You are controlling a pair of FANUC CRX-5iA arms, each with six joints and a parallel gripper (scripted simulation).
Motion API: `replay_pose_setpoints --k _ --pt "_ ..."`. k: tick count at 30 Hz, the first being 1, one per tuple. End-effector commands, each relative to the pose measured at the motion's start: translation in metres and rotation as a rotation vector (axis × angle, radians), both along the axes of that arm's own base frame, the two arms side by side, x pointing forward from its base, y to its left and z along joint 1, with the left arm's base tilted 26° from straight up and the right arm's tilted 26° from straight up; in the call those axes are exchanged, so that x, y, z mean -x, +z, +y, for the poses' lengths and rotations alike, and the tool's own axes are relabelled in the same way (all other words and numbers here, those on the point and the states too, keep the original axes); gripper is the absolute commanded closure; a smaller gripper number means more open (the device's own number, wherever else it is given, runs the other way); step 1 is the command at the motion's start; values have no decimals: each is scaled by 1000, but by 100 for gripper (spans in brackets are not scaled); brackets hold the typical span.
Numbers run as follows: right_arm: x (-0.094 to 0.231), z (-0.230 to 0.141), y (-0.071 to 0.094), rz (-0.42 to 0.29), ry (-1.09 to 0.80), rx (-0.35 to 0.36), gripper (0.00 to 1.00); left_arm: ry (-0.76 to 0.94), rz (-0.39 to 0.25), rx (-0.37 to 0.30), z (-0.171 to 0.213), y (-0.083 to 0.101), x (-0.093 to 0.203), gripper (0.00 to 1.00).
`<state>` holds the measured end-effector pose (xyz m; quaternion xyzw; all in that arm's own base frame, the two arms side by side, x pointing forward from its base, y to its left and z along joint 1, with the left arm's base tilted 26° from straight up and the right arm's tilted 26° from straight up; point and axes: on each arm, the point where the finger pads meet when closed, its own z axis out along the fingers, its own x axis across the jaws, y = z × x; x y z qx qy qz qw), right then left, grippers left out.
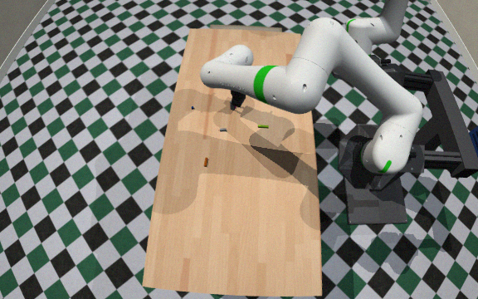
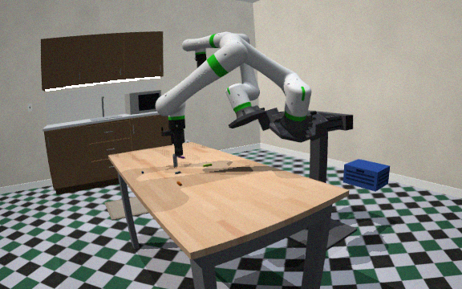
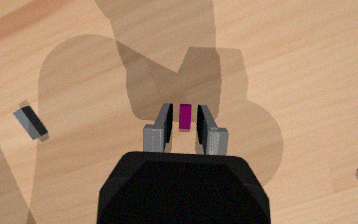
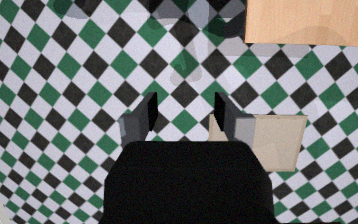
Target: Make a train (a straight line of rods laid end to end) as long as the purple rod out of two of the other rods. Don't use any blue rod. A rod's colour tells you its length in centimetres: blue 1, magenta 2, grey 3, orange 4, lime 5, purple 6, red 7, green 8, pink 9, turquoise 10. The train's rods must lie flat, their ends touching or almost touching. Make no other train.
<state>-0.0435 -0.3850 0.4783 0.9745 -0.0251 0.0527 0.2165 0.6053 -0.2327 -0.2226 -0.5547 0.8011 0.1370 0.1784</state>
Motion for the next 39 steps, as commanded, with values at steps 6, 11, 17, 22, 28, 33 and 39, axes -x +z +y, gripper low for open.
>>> replay_pose_setpoints --k 6,11,17,22,28,33,39 --pt "0 0 1 0 -1 2 0 -1 -2 2 -1 1 -1 46" --pt "0 0 1 0 -1 2 0 -1 -2 2 -1 1 -1 46" --pt "0 0 1 0 -1 2 0 -1 -2 2 -1 1 -1 76" --pt "0 0 1 0 -1 2 0 -1 -2 2 -1 1 -1 76" --pt "0 0 1 0 -1 2 0 -1 -2 2 -1 1 -1 76" --pt "0 0 1 0 -1 2 0 -1 -2 2 -1 1 -1 76" --pt "0 0 1 0 -1 2 0 -1 -2 2 -1 1 -1 76"
